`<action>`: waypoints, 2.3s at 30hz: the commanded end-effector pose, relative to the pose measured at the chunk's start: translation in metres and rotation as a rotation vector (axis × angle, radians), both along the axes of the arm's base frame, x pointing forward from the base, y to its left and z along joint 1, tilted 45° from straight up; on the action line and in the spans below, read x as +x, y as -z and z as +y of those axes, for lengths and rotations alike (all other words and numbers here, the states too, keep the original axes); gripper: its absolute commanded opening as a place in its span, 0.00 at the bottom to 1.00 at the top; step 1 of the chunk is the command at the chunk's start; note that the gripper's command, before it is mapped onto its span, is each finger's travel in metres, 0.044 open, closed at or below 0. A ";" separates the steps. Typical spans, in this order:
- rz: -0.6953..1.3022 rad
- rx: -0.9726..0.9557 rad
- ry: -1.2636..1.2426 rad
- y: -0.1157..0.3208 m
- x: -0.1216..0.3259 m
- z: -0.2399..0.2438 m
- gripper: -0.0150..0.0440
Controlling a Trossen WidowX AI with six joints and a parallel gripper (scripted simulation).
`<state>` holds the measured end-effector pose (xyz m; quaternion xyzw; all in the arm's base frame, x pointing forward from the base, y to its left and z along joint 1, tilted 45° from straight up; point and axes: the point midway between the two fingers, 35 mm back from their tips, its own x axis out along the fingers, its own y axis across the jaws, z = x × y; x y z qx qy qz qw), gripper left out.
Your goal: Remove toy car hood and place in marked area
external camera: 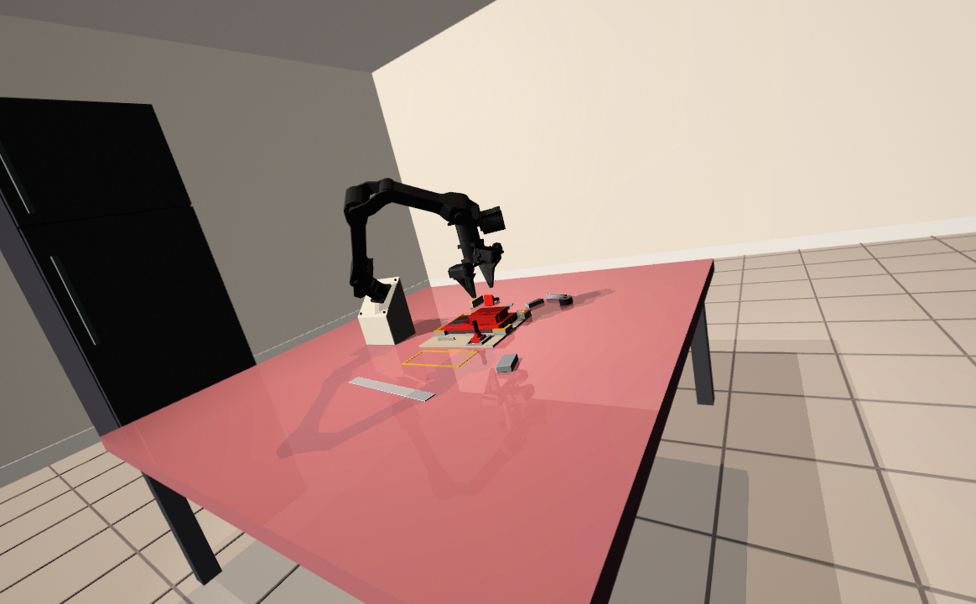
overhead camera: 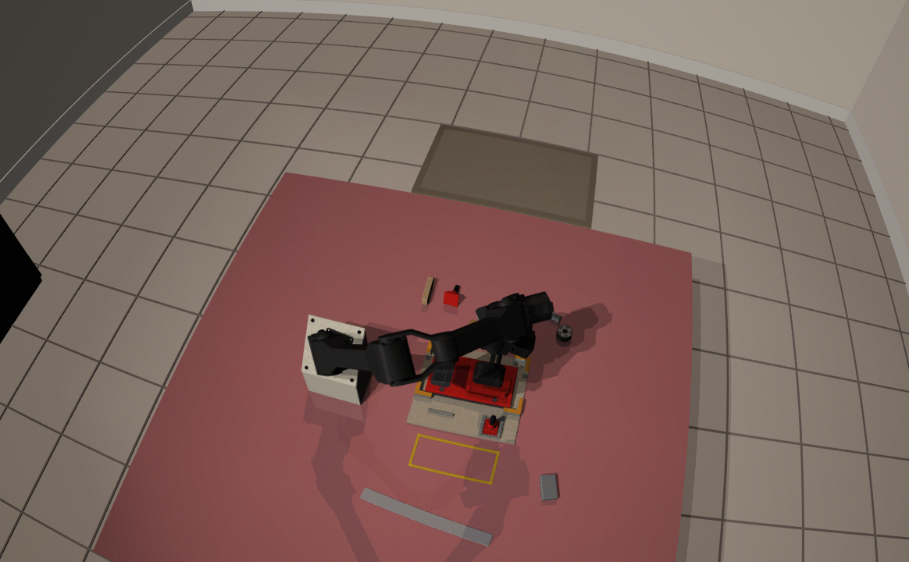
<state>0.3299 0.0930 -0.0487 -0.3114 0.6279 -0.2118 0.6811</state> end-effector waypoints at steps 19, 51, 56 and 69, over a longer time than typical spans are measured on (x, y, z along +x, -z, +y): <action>0.007 -0.013 -0.002 0.017 0.001 -0.013 1.00; 0.007 -0.016 -0.002 0.039 0.004 -0.035 1.00; 0.007 -0.016 -0.002 0.041 0.004 -0.037 1.00; 0.007 -0.016 -0.002 0.043 0.005 -0.039 1.00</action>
